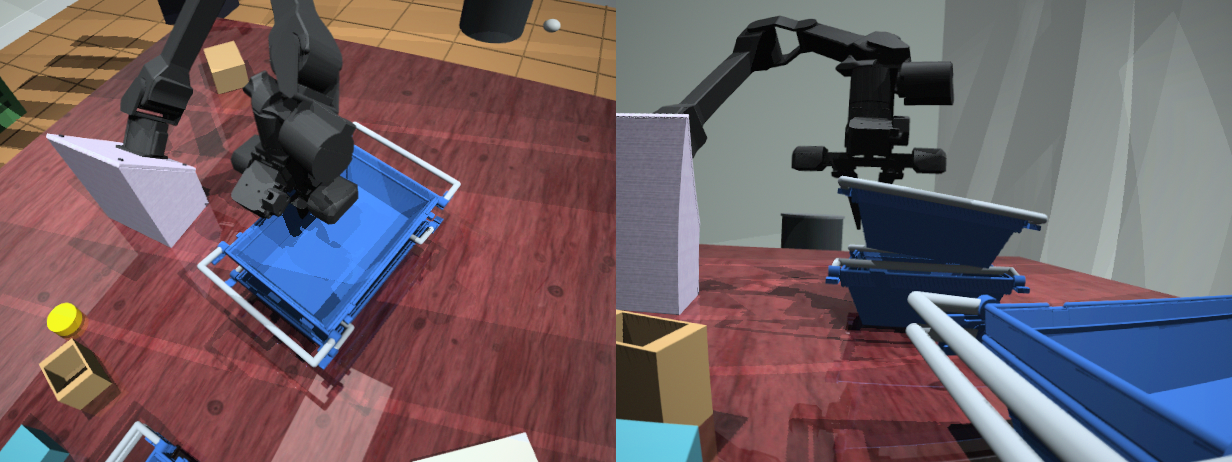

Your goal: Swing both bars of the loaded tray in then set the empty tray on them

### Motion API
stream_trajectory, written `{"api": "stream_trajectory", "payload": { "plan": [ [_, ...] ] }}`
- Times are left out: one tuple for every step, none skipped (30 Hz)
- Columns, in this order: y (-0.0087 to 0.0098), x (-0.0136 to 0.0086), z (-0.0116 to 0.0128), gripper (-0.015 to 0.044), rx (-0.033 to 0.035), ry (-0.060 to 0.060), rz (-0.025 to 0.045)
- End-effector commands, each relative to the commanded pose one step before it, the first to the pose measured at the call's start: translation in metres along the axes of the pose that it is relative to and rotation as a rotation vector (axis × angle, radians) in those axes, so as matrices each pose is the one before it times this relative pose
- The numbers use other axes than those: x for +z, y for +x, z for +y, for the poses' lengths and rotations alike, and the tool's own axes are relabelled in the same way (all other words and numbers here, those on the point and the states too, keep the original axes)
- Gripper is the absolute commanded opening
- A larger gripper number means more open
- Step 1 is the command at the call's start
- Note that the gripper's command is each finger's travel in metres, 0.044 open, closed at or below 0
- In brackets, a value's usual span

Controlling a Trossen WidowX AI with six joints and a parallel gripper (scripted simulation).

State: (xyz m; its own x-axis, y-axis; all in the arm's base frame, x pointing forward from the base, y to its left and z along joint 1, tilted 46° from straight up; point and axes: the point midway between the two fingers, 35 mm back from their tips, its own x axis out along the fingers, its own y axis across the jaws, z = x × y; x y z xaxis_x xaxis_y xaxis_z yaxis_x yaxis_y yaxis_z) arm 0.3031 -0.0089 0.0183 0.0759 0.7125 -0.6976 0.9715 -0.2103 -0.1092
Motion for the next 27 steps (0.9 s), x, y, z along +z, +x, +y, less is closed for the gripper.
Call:
{"api": "stream_trajectory", "payload": {
  "plan": [
    [0.00581,-0.00159,-0.00547,0.0,-0.02724,0.0055,-0.00122],
    [0.0,0.0,0.0,0.0,0.0,0.0,0.0],
    [0.0,0.0,0.0,0.0,0.0,0.0,0.0],
    [0.0,0.0,0.0,0.0,0.0,0.0,0.0],
    [0.0,0.0,0.0,0.0,0.0,0.0,0.0],
    [0.0,0.0,0.0,0.0,0.0,0.0,0.0],
    [0.0,0.0,0.0,0.0,0.0,0.0,0.0],
    [0.0,0.0,0.0,0.0,0.0,0.0,0.0],
    [0.0,0.0,0.0,0.0,0.0,0.0,0.0],
    [0.0,0.0,0.0,0.0,0.0,0.0,0.0],
    [0.0,0.0,0.0,0.0,0.0,0.0,0.0],
    [0.0,0.0,0.0,0.0,0.0,0.0,0.0],
    [0.0,0.0,0.0,0.0,0.0,0.0,0.0],
    [0.0,0.0,0.0,0.0,0.0,0.0,0.0],
    [0.0,0.0,0.0,0.0,0.0,0.0,0.0],
    [0.0,0.0,0.0,0.0,0.0,0.0,0.0],
    [0.0,0.0,0.0,0.0,0.0,0.0,0.0],
    [0.0,0.0,0.0,0.0,0.0,0.0,0.0],
    [0.0,0.0,0.0,0.0,0.0,0.0,0.0],
    [-0.00534,0.0015,0.00504,0.0,0.02593,-0.0053,0.00116],
    [0.00084,-0.00009,-0.00043,0.0,-0.00156,0.0003,-0.00003],
    [0.00125,-0.00013,-0.00065,0.0,-0.00233,0.0005,-0.00005],
    [0.00173,-0.00017,-0.00091,0.0,-0.00325,0.0007,-0.00007],
    [0.00185,-0.00018,-0.00098,0.0,-0.00348,0.0007,-0.00009],
    [0.00205,-0.0002,-0.00109,0.0,-0.00387,0.0008,-0.00012],
    [0.0023,-0.00022,-0.00124,0.0,-0.00436,0.0009,-0.00016],
    [0.00206,-0.00019,-0.00113,0.0,-0.00392,0.0008,-0.00016]
  ]
}}
